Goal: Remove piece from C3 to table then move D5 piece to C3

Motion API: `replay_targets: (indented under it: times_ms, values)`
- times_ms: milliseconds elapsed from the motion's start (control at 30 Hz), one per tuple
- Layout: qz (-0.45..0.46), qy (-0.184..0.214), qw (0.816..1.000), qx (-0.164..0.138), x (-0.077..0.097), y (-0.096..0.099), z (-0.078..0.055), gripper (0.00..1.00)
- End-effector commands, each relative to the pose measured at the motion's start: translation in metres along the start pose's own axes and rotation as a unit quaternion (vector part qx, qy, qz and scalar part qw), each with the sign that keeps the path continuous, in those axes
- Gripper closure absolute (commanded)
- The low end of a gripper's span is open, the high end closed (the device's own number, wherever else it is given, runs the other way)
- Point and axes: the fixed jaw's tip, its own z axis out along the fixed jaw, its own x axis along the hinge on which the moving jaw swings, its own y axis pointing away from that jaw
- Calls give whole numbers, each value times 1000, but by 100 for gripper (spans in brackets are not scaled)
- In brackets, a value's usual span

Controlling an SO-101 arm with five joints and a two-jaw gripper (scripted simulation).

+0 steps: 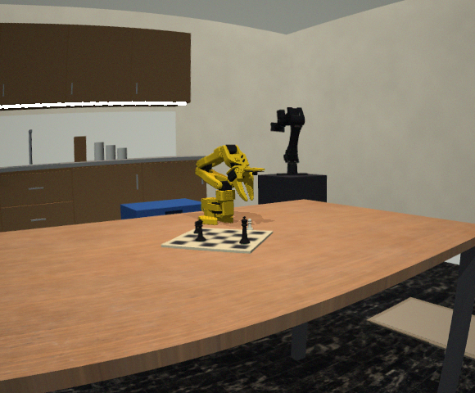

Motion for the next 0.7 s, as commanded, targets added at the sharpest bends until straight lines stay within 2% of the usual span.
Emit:
replay_targets:
  times_ms: [0, 333, 500, 667]
  values:
    - [3, 2, 1000, -2, -1, 1, -2, 91]
    - [23, 1, 1000, 10, -3, -6, -1, 91]
    - [84, 1, 995, 47, -8, -27, 0, 91]
    - [177, 1, 979, 103, -10, -63, -2, 91]
